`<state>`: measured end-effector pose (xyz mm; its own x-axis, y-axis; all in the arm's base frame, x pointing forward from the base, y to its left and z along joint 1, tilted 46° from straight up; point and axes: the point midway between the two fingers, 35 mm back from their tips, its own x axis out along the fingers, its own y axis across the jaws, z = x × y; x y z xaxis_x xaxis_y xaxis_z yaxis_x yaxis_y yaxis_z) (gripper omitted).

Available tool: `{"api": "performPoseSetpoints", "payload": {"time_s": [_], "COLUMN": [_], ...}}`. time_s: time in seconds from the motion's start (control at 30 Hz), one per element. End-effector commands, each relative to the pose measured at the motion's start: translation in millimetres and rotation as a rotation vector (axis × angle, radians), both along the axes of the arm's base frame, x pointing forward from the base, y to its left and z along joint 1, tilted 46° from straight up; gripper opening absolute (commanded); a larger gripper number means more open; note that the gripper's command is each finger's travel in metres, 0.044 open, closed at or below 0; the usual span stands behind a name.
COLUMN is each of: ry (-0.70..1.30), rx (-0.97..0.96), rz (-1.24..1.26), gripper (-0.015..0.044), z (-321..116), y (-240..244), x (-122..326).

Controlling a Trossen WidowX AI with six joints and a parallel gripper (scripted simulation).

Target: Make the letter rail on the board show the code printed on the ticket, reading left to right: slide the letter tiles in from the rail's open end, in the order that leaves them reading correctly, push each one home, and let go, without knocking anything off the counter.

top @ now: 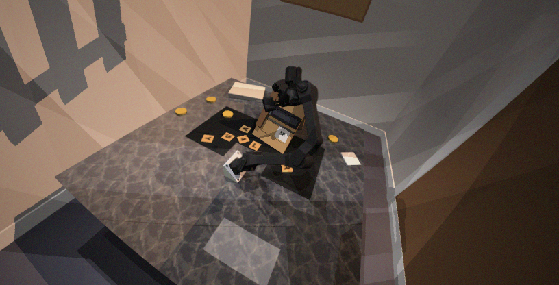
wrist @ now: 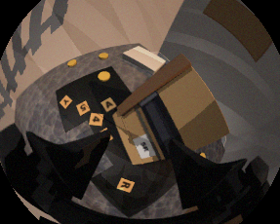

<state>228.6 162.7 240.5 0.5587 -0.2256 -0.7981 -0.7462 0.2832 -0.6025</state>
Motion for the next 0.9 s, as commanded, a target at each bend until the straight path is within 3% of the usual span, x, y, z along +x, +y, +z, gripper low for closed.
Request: {"api": "performPoseSetpoints", "payload": {"time_s": [0.0, 0.87], "ry": [-0.009, -0.309], "rx": [0.171, 0.426], "rz": [-0.406, -1.385], "gripper": [0.034, 0.034], "z": [-64, -209], "y": [29, 54], "x": [3, -14]}}
